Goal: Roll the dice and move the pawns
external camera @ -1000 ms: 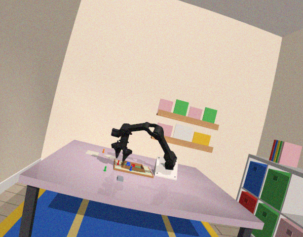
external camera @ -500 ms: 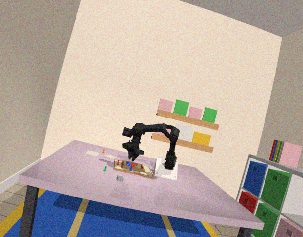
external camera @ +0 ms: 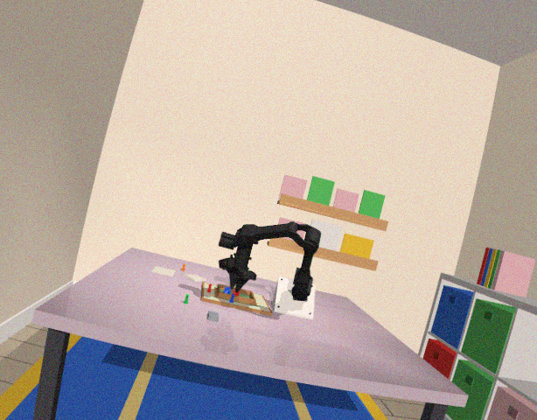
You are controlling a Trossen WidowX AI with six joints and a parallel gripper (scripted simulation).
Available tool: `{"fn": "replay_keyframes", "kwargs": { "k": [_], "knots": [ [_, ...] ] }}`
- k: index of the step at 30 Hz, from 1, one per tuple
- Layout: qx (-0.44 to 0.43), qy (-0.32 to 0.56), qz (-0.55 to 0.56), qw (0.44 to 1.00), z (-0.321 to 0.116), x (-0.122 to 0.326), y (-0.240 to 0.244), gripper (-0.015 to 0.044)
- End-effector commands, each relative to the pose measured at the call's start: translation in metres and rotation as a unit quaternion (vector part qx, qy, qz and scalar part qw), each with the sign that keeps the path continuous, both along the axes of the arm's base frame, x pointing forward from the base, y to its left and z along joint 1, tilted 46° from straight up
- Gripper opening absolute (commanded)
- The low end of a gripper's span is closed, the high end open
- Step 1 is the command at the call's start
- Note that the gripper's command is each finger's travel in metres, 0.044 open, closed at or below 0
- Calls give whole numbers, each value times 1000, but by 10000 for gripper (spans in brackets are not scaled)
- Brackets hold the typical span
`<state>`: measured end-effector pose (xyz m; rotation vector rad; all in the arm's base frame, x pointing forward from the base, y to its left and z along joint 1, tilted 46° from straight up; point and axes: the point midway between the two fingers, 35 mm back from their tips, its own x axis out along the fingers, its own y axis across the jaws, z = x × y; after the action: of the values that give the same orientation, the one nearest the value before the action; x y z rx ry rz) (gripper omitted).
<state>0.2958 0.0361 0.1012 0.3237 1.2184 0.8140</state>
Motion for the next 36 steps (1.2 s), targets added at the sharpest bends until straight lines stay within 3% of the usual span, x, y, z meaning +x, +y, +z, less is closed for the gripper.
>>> {"fn": "replay_keyframes", "kwargs": {
  "k": [1, 24, 29, 36],
  "knots": [
    [3, 4, -1, 1000, -4, -1, 5, 200],
    [4, 3, -1, 1000, -28, 3, 29, 200],
    [4, 3, -1, 1000, -28, 3, 29, 69],
    [4, 3, -1, 1000, -28, 3, 29, 22]
  ]
}}
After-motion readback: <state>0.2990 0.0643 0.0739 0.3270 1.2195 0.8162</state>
